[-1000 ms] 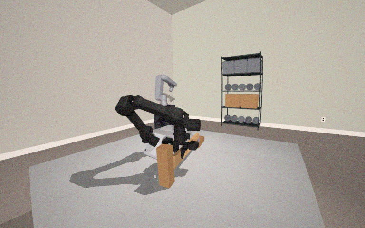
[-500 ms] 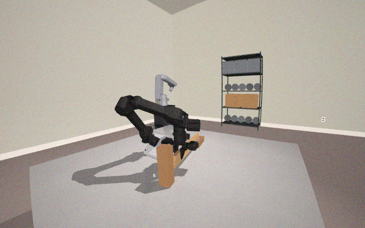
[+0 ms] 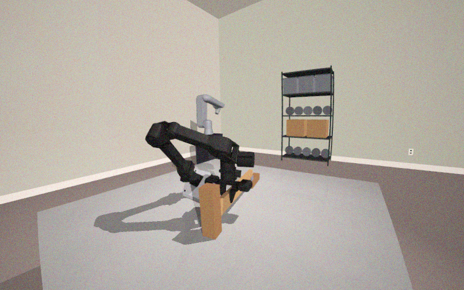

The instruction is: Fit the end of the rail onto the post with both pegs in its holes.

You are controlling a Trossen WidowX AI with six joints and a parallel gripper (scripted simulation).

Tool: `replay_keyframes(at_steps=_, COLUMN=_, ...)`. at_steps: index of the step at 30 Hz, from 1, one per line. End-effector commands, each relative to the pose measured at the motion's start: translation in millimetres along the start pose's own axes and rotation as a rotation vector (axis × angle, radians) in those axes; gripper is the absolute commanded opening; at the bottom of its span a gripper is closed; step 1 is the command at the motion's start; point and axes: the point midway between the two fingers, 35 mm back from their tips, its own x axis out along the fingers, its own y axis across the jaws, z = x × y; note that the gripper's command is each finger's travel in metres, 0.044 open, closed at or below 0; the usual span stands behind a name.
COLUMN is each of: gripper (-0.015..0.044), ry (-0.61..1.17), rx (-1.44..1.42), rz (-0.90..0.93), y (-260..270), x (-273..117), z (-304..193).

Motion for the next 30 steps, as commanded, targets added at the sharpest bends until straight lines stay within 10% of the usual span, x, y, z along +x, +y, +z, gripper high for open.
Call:
replay_keyframes(at_steps=1, gripper=0.0210, ry=0.000, rx=0.000, rz=0.001, y=0, x=0, z=0)
replay_keyframes(at_steps=10, gripper=0.0440, ry=0.000, rx=0.000, rz=0.001, y=0, x=0, z=0)
replay_keyframes(at_steps=30, gripper=0.0440, ry=0.001, rx=-0.002, rz=-0.010, y=1, x=-30, z=31)
